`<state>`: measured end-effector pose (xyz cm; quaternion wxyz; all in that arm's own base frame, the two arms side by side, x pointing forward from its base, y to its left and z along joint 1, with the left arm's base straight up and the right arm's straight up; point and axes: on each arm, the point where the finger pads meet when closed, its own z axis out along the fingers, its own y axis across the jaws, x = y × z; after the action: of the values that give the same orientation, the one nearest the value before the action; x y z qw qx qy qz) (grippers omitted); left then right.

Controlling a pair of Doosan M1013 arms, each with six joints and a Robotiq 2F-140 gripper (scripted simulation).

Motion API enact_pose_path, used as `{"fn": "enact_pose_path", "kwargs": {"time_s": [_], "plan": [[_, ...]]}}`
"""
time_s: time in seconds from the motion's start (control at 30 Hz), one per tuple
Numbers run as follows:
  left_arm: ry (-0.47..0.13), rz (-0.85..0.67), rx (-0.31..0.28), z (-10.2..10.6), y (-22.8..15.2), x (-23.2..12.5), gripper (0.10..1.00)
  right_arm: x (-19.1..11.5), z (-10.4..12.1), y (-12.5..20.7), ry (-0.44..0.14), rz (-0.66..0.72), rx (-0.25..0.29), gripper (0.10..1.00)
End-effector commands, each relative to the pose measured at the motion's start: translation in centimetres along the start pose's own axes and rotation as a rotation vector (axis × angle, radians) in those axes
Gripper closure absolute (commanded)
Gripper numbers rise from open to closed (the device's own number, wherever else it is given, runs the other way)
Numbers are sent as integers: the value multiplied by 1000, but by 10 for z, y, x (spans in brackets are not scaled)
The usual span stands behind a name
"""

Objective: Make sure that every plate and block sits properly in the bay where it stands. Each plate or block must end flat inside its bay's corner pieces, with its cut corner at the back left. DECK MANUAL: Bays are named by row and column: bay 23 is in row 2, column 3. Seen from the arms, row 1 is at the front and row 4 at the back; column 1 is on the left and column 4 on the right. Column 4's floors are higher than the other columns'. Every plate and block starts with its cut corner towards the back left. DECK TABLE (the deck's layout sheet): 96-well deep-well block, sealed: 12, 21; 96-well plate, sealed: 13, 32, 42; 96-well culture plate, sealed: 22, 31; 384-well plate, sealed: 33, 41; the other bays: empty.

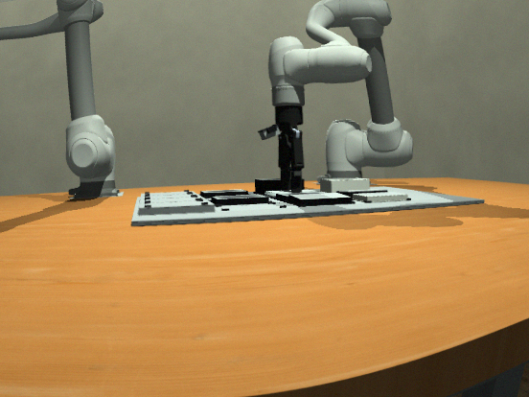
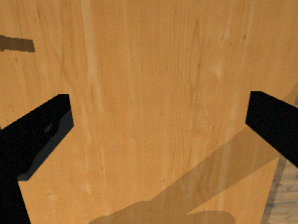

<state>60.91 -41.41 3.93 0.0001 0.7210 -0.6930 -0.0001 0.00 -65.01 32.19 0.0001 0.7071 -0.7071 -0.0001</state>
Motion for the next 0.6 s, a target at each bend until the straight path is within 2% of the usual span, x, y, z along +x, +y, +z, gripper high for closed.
{"fn": "enact_pose_path", "kwargs": {"time_s": [0.0,0.57], "plan": [[1,0,2,-1,-1,0,498,0,-1,0,1,0,0,98],[1,0,2,-1,-1,0,507,0,-1,0,1,0,0,98]]}}
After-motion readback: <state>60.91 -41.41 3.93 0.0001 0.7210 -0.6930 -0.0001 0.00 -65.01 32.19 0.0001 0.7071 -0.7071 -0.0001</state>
